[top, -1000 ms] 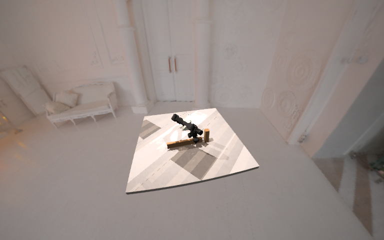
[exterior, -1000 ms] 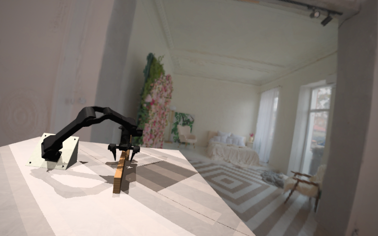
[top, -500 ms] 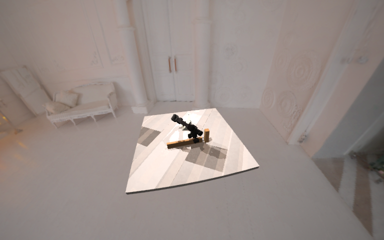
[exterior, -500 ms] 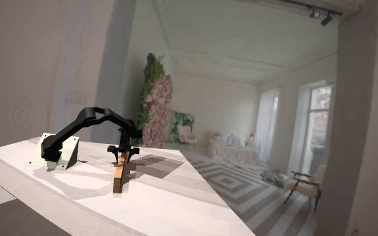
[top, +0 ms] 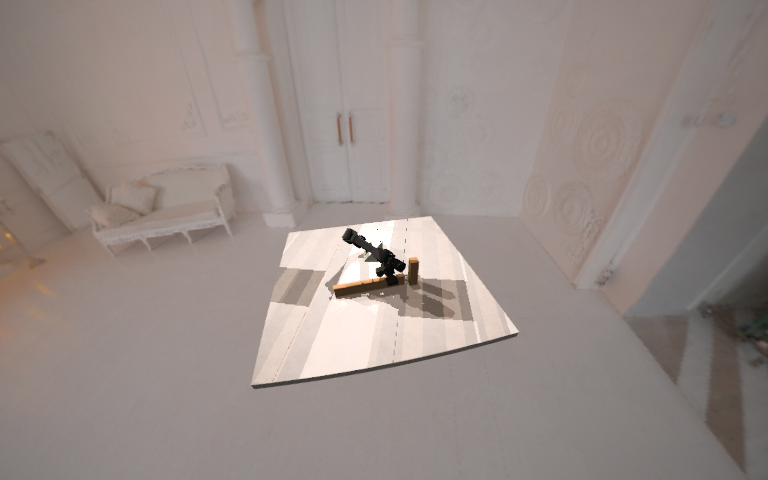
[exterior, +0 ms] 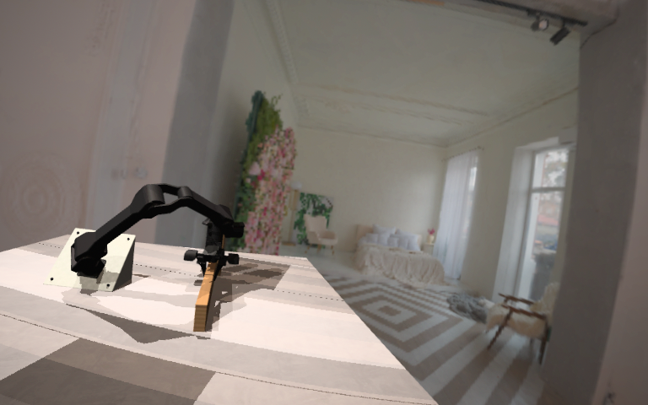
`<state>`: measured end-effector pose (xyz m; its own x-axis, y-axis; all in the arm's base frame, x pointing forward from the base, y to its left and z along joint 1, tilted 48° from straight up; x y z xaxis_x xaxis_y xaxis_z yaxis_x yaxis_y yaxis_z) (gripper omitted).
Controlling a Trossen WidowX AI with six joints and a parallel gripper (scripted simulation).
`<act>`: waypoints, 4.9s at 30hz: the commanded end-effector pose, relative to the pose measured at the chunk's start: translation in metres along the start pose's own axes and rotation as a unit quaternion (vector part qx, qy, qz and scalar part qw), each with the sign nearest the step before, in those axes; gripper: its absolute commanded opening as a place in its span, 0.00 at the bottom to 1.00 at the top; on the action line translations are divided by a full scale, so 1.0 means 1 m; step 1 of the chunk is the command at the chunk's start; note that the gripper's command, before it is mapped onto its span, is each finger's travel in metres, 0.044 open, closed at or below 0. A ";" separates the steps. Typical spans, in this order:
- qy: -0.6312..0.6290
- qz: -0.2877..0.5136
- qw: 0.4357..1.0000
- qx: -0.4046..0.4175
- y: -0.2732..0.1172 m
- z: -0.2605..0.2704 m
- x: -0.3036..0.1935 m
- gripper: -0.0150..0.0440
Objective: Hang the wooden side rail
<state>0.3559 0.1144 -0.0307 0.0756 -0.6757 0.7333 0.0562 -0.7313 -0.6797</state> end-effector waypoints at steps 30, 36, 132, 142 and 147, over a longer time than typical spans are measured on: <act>-0.002 -0.001 1.000 0.002 0.000 0.012 0.001 0.25; 0.000 0.000 1.000 -0.004 0.000 0.006 0.000 0.25; -0.002 -0.001 1.000 0.001 -0.015 0.006 -0.001 0.25; -0.002 -0.001 1.000 0.001 -0.016 0.006 -0.001 0.25; -0.002 -0.001 1.000 0.001 -0.017 0.006 -0.001 0.25</act>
<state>0.3595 0.1198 -0.0241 0.0846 -0.6721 0.7356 0.0368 -0.7357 -0.6764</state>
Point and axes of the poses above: the point midway between the two fingers, 35 mm back from their tips, its own y axis out along the fingers, its own z axis across the jaws, x = y × z, the point moved 4 cm from there along -y, back along the fingers, and after that the axes turned 2 degrees about y, right-handed, at the moved point
